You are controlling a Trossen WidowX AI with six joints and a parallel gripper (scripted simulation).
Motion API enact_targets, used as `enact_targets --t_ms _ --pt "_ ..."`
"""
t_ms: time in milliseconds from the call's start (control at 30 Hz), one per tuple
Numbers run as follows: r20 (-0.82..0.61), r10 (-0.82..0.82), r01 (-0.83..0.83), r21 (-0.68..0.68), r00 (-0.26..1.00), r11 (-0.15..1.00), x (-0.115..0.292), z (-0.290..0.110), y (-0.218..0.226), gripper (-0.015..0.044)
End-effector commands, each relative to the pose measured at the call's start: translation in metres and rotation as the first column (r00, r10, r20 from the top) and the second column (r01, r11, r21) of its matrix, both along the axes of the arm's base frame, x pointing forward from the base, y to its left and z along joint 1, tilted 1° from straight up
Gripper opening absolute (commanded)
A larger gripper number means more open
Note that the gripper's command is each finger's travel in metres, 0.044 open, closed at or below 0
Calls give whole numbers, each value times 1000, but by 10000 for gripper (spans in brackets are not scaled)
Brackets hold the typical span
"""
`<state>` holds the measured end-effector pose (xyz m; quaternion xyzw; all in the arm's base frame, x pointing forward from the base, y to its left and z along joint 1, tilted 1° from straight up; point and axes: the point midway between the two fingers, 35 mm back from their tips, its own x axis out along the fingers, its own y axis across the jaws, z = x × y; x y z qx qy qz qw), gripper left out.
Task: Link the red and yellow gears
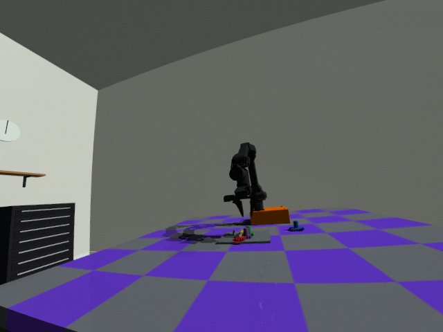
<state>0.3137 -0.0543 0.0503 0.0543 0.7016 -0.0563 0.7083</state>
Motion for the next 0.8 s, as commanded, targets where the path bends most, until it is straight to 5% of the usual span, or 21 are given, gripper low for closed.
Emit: enact_targets --t_ms 0,267,767 --pt "8 2 -2 -2 1000 1000 -2 32 0 245" --pt "8 2 -2 -2 1000 1000 -4 43 1 440" --pt "8 2 -2 -2 1000 1000 -4 43 1 440"
